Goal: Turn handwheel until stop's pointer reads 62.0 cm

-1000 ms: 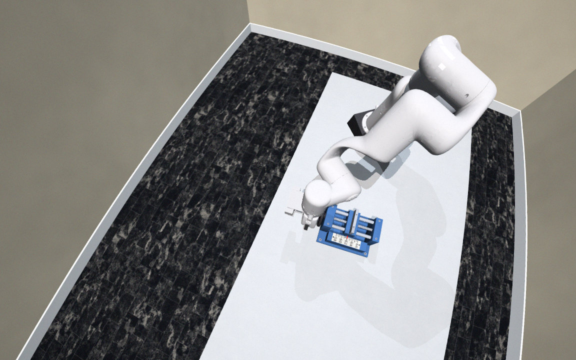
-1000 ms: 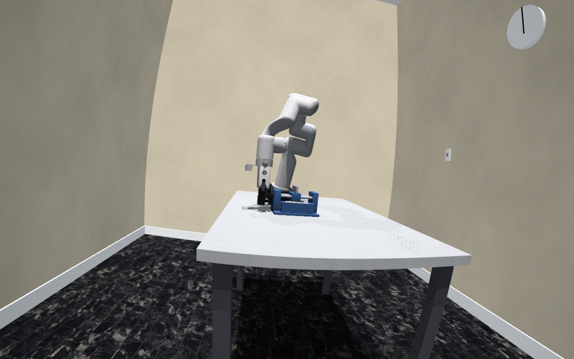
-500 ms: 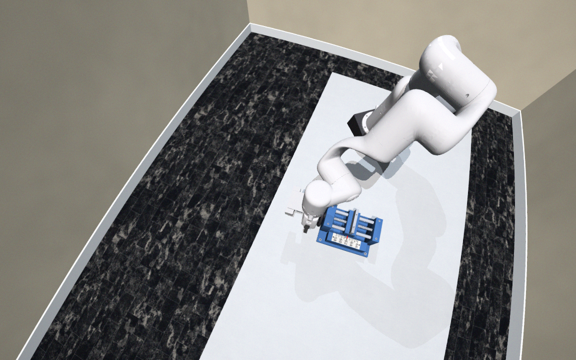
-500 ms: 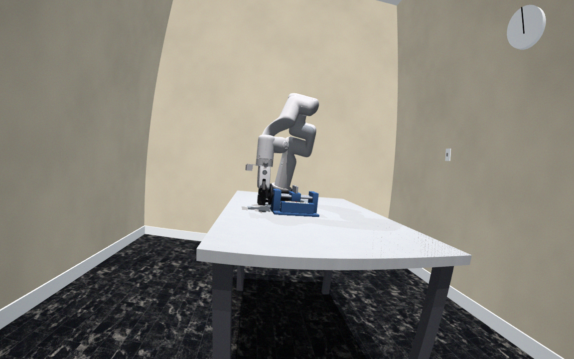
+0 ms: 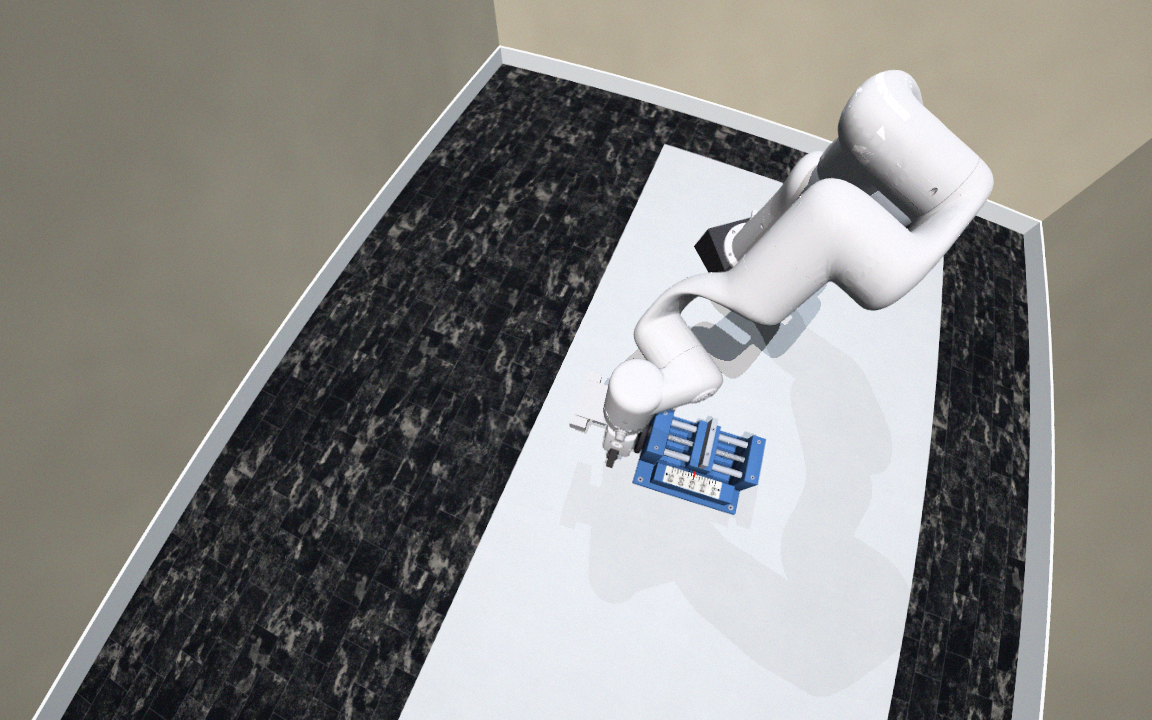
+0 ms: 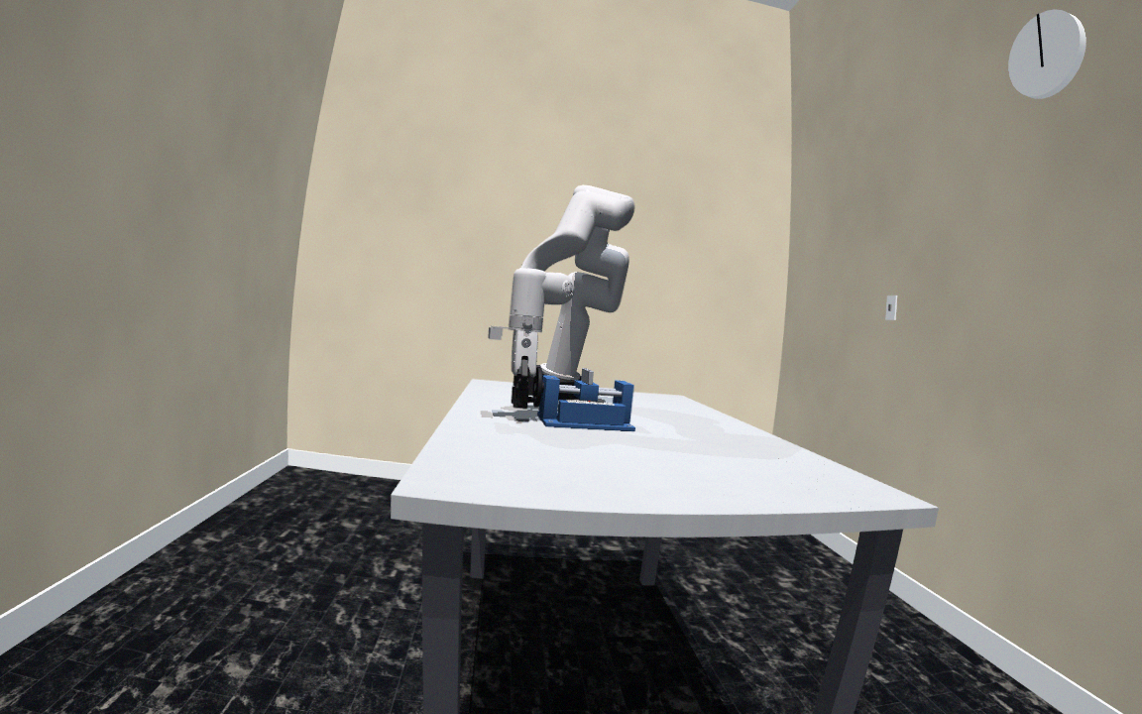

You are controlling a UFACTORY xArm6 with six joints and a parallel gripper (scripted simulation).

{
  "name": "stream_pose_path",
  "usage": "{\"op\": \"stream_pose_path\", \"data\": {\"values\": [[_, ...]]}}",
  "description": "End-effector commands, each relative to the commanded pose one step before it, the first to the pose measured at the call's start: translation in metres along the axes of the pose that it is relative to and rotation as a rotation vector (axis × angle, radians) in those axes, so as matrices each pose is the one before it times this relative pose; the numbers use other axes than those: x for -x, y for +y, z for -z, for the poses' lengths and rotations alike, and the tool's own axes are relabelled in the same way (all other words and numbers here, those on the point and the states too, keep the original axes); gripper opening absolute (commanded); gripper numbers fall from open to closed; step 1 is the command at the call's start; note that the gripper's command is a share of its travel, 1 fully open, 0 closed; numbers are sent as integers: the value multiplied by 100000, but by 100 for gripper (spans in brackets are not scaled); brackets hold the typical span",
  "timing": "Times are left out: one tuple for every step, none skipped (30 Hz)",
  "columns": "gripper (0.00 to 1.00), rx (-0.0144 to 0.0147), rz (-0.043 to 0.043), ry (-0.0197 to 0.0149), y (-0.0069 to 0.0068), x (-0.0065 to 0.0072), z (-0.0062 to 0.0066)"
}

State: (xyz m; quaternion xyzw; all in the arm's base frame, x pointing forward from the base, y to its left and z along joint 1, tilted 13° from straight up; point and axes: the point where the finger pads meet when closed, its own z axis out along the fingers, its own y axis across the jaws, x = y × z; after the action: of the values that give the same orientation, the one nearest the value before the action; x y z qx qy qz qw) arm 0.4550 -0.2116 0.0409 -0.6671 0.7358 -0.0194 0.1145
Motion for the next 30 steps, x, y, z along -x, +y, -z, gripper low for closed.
{"op": "stream_pose_path", "data": {"values": [[57, -380, 26, 178, -149, -61, 148], [57, 0, 0, 0, 0, 0, 0], [57, 0, 0, 0, 0, 0, 0], [57, 0, 0, 0, 0, 0, 0], [57, 0, 0, 0, 0, 0, 0], [57, 0, 0, 0, 0, 0, 0], [57, 0, 0, 0, 0, 0, 0], [57, 0, 0, -1, 0, 0, 49], [57, -1, 0, -1, -1, 0, 293], [57, 1, 0, 1, 1, 0, 660], [57, 0, 0, -1, 0, 0, 1053], [57, 0, 0, 0, 0, 0, 1394], [57, 0, 0, 0, 0, 0, 1595], [57, 0, 0, 0, 0, 0, 0], [57, 0, 0, 0, 0, 0, 0], [57, 0, 0, 0, 0, 0, 1556], [57, 0, 0, 0, 0, 0, 1358], [57, 0, 0, 0, 0, 0, 1041], [57, 0, 0, 0, 0, 0, 0], [57, -1, 0, -1, -1, 0, 659], [57, 0, 0, 1, 0, 0, 294], [57, 0, 0, 0, 0, 0, 49], [57, 0, 0, 0, 0, 0, 0], [57, 0, 0, 0, 0, 0, 0], [57, 0, 0, 0, 0, 0, 0], [57, 0, 0, 0, 0, 0, 0], [57, 0, 0, 0, 0, 0, 0], [57, 0, 0, 0, 0, 0, 0], [57, 0, 0, 0, 0, 0, 0], [57, 0, 0, 0, 0, 0, 0]]}}
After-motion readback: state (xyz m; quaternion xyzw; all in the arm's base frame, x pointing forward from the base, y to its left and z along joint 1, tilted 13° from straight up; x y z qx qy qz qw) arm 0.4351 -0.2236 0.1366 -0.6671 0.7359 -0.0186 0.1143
